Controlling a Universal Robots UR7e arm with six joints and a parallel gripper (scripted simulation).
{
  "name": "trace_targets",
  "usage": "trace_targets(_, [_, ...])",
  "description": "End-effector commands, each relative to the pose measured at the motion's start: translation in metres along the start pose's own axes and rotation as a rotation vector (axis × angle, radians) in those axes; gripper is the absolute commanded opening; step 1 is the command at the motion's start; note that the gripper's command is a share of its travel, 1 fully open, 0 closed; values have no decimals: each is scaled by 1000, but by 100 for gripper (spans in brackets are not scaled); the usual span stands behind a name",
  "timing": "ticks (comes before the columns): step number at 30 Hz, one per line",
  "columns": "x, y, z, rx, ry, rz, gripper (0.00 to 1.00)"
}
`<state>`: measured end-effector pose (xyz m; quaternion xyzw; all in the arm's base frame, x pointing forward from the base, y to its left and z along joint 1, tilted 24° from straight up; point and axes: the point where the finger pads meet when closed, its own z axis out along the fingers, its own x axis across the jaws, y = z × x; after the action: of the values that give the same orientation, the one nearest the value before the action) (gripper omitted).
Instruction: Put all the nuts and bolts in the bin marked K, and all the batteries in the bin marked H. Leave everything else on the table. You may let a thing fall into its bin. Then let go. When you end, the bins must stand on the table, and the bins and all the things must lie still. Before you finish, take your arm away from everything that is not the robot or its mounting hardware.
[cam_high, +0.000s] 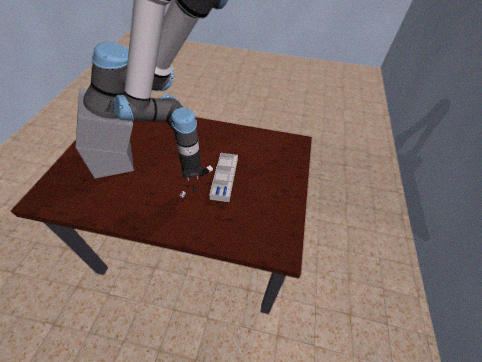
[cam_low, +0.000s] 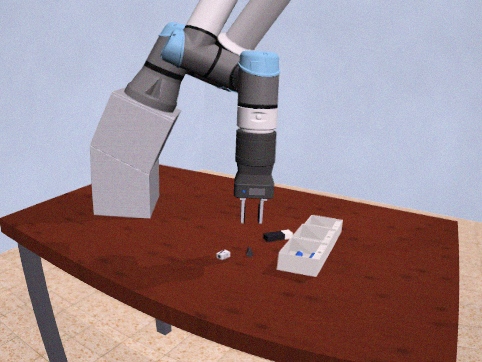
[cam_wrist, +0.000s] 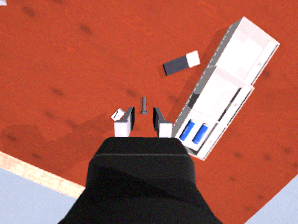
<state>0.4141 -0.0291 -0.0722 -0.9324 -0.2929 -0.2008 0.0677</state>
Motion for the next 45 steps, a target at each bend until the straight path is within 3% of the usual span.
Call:
trace_targets(1, [0, 0, 0, -1, 0, 0, 62])
trace_targets(18, [0, 0, 0, -1, 0, 0, 62])
trace_targets(30, [0, 0, 48, -1, 0, 0, 62])
trace_targets(35, [0, 1, 60, -1, 0, 0, 62])
trace_targets(45, [1, 1, 66, -1, 0, 0, 62])
